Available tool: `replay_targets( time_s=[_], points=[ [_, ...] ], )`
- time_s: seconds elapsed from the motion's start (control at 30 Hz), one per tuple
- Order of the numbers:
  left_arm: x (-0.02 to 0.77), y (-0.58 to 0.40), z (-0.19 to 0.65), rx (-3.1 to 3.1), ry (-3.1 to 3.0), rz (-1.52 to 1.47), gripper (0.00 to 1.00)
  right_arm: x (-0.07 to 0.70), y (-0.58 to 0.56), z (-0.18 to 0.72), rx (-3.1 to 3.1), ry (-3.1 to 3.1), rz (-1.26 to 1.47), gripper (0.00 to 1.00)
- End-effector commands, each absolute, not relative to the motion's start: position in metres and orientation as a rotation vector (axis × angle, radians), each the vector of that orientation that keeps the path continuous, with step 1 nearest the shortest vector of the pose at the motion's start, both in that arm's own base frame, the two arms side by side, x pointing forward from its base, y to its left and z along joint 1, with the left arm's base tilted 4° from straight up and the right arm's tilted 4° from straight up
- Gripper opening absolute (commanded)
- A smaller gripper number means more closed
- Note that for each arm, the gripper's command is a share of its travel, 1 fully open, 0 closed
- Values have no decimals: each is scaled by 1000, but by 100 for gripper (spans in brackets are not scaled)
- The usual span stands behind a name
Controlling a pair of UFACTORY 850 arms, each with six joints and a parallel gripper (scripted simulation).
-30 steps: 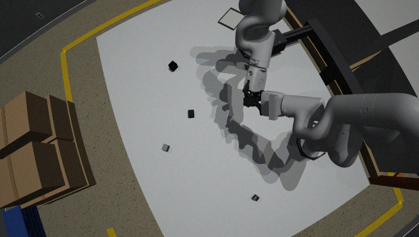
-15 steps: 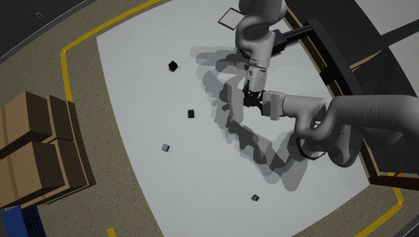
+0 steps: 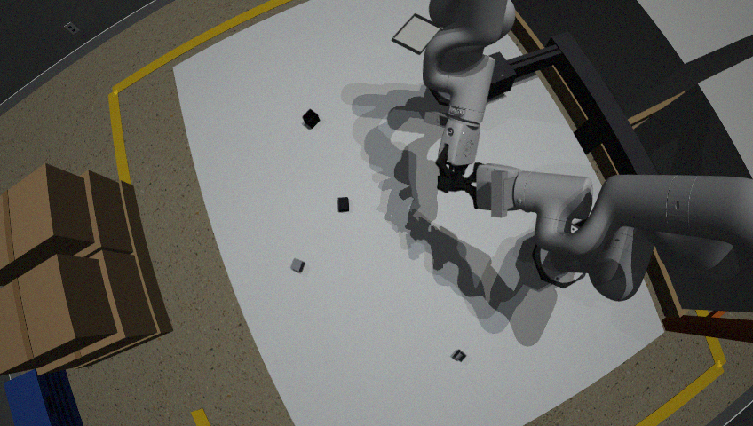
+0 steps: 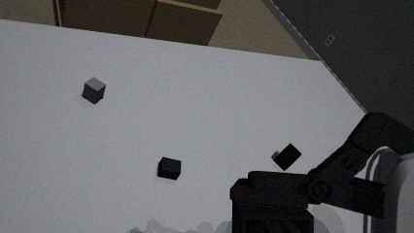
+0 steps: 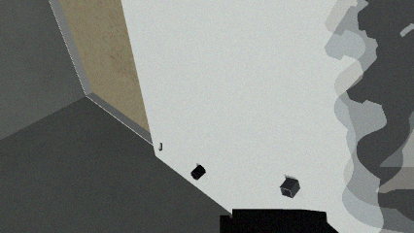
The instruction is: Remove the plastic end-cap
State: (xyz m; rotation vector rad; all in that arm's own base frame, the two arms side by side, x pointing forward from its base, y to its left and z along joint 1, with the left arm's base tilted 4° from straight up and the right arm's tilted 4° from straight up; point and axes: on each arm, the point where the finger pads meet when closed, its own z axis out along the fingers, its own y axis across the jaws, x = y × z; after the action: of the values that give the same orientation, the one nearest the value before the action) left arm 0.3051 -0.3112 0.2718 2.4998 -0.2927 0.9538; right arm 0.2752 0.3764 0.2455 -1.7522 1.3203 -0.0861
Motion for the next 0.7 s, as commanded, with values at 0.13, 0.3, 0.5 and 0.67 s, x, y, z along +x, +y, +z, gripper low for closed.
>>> replay_targets(
  time_s=[0.13, 0.3, 0.5, 0.67],
  points=[
    [301, -308, 278, 2499, -292, 956, 0, 276, 377, 246, -1751, 1319, -86, 0],
    [298, -306, 280, 2500, -292, 955, 0, 276, 377, 246, -1751, 1319, -86, 0],
    [295, -303, 284, 2500, -292, 955, 0, 276, 377, 246, -1751, 1319, -86, 0],
    [293, -301, 286, 2500, -292, 954, 0, 276, 377, 246, -1751, 1319, -86, 0]
  ],
)
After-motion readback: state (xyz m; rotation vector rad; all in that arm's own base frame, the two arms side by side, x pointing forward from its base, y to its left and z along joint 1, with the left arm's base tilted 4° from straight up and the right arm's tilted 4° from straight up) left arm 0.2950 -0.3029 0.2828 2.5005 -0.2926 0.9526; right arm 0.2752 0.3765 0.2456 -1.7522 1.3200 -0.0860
